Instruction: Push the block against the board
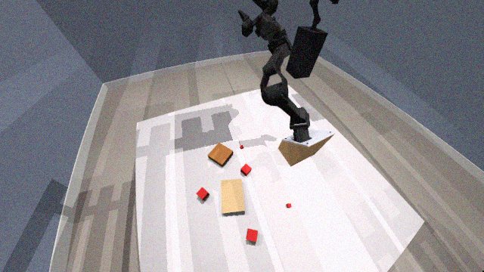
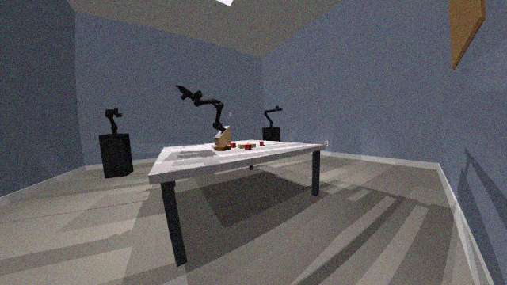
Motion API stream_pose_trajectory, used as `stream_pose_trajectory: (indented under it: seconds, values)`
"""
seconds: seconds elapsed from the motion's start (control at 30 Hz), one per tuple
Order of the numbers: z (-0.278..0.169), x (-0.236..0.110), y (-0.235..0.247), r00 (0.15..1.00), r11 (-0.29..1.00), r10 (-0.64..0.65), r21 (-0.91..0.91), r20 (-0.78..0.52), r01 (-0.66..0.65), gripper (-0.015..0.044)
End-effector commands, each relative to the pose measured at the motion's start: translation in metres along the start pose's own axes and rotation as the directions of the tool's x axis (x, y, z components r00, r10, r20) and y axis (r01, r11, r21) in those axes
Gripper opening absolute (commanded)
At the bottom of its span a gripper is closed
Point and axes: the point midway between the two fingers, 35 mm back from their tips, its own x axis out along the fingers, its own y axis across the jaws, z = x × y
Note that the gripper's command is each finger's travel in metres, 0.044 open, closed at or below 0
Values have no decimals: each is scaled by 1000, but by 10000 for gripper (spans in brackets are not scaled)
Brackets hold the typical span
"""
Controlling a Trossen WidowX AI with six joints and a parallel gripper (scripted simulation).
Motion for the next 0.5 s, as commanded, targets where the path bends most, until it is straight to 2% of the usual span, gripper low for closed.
stream_pose_trajectory:
  seconds: [0.0,0.17,0.47]
  values:
    - [0,0,0,1000,1000,0,0,0,0,374]
    - [2,0,5,1000,999,14,40,-1,-14,242]
    - [23,-3,34,996,956,86,280,9,-85,6]
